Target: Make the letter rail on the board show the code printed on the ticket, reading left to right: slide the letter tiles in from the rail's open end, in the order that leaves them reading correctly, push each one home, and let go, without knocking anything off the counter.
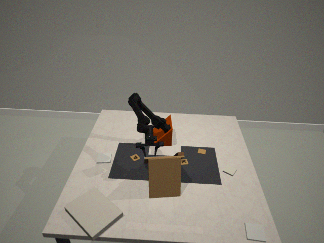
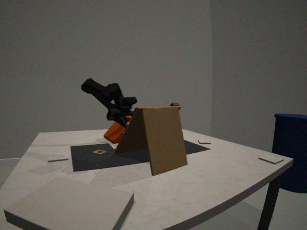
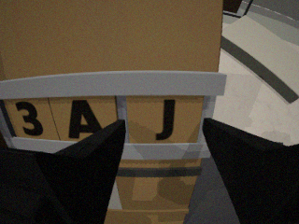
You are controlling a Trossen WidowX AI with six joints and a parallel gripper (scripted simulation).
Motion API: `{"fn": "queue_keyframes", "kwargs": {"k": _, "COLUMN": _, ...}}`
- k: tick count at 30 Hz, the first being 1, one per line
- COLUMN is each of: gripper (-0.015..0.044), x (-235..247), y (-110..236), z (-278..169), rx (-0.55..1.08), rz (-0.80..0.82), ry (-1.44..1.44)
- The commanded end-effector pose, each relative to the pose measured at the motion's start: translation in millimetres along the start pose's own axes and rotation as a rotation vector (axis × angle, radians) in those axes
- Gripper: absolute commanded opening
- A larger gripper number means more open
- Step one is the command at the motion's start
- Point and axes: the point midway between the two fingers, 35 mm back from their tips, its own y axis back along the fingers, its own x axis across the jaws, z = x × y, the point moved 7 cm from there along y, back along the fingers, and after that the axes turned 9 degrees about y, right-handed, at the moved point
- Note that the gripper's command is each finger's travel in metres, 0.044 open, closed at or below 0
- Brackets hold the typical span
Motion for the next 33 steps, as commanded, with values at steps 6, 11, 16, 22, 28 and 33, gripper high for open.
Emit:
{"fn": "queue_keyframes", "kwargs": {"k": 6, "gripper": 0.0295, "x": -3, "y": 11, "z": 1, "rx": -0.006, "rz": -0.008, "ry": -0.011}}
{"fn": "queue_keyframes", "kwargs": {"k": 11, "gripper": 0.0295, "x": -1, "y": 12, "z": 1, "rx": -0.006, "rz": -0.008, "ry": -0.011}}
{"fn": "queue_keyframes", "kwargs": {"k": 16, "gripper": 0.0295, "x": 0, "y": 15, "z": 1, "rx": -0.006, "rz": -0.008, "ry": -0.011}}
{"fn": "queue_keyframes", "kwargs": {"k": 22, "gripper": 0.0295, "x": 2, "y": 17, "z": 1, "rx": -0.006, "rz": -0.007, "ry": -0.011}}
{"fn": "queue_keyframes", "kwargs": {"k": 28, "gripper": 0.0295, "x": 4, "y": 20, "z": 0, "rx": -0.006, "rz": -0.007, "ry": -0.011}}
{"fn": "queue_keyframes", "kwargs": {"k": 33, "gripper": 0.0295, "x": 5, "y": 22, "z": 0, "rx": -0.006, "rz": -0.007, "ry": -0.011}}
